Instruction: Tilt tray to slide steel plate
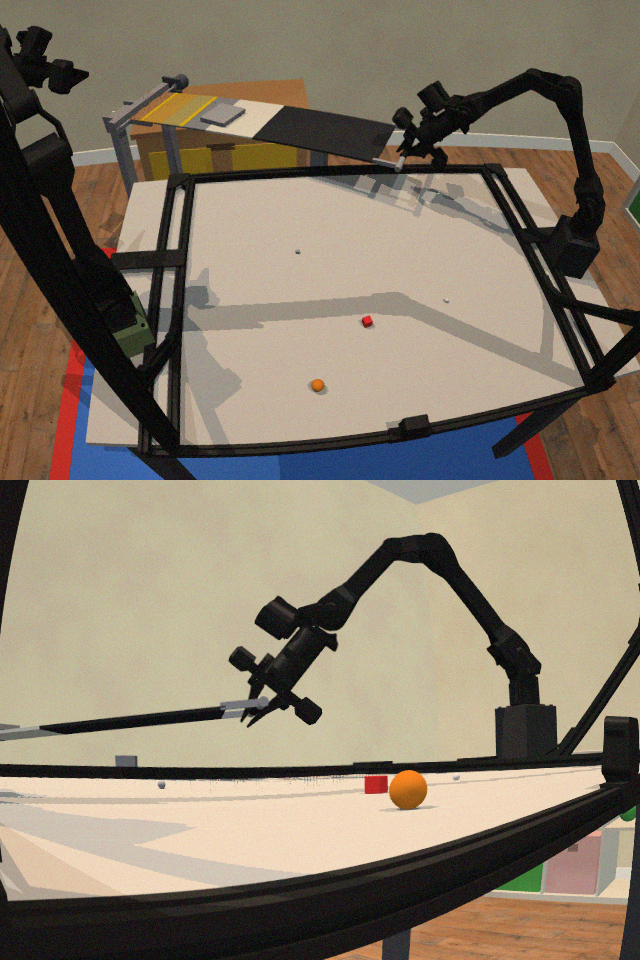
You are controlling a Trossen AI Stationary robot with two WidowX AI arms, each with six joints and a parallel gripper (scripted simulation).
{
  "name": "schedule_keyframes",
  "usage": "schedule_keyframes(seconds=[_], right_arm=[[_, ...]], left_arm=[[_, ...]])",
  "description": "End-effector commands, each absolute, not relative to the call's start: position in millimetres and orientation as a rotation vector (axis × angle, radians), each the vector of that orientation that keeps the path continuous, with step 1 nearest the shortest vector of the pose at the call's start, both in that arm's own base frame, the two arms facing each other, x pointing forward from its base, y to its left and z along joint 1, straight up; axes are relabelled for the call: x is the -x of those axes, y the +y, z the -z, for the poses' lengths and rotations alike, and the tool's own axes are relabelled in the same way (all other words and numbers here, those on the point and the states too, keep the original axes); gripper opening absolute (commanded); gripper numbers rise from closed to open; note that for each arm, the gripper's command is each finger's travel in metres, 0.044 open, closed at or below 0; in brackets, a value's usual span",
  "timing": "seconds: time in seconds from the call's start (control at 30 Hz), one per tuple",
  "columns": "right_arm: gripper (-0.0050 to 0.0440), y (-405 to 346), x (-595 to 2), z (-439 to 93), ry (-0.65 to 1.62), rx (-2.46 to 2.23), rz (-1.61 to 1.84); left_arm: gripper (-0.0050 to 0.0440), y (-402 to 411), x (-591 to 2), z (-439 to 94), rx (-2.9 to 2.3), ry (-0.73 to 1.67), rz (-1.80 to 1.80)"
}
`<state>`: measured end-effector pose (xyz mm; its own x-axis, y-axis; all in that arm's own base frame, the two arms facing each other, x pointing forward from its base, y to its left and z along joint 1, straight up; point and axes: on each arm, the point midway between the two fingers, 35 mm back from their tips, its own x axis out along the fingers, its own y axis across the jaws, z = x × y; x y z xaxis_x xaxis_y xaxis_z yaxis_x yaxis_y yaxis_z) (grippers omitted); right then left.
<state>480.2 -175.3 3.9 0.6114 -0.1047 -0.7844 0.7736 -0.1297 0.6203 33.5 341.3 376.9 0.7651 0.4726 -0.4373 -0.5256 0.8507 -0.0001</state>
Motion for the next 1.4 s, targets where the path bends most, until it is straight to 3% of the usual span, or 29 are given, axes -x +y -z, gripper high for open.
schedule_keyframes(seconds=[0.0, 1.37], right_arm=[[0.0000, -175, -476, 61, 0.606, -1.520, 0.851], [0.0000, -176, -478, 9, 0.615, -1.518, 0.860]], left_arm=[[0.0440, 341, -34, -377, 0.124, 0.440, -0.541], [0.0440, 341, -34, -377, 0.124, 0.440, -0.541]])
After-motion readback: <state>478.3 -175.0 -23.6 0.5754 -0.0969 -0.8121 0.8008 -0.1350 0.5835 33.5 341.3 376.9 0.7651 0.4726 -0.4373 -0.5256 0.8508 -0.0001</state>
